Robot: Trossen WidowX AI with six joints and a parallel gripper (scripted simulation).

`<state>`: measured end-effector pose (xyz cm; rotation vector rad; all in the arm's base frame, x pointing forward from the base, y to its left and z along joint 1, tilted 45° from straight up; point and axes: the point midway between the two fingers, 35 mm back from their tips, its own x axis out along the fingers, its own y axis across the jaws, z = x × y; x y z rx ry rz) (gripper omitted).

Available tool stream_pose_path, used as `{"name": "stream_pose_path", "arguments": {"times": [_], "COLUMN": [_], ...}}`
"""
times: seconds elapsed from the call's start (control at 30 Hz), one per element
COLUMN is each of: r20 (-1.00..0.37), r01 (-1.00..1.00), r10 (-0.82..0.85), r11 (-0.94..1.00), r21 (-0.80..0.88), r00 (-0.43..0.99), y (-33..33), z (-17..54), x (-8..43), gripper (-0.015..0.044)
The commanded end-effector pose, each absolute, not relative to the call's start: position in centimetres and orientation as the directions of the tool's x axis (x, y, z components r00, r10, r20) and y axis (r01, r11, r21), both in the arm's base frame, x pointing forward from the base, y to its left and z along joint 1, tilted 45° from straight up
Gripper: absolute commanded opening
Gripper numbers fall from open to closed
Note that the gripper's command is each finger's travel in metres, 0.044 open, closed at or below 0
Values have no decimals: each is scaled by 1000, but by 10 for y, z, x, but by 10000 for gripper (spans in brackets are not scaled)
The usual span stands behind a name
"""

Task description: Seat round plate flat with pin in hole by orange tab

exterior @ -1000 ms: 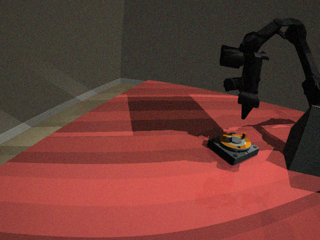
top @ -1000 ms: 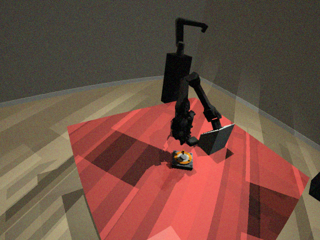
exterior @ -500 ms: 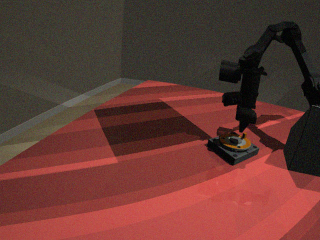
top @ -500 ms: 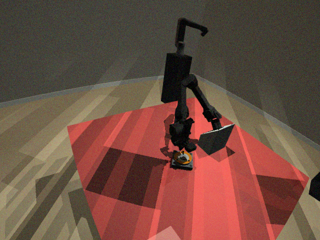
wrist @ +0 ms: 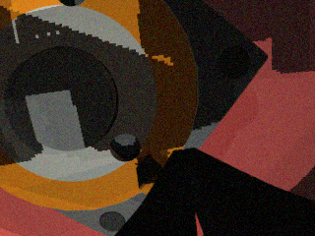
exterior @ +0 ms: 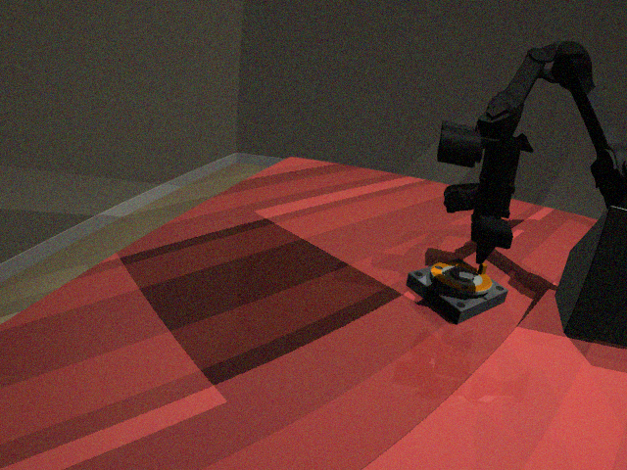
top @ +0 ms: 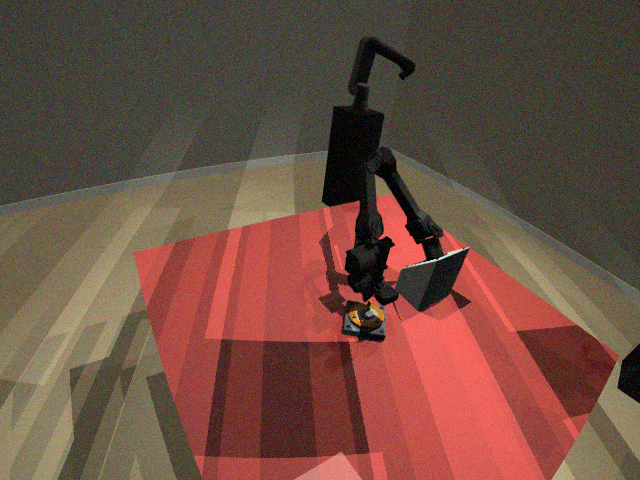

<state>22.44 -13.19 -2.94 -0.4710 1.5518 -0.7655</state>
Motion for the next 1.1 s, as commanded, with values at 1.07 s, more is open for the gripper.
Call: {"name": "stream_pose_path", "arguments": {"times": [1.07], "r20": [-710], "r01": [138], "r10": [-689], "r11": [697], "r21": [-704], "r00": [-143], "y": [-100], "z": [-55], "x": [205], "gripper": [0]}}
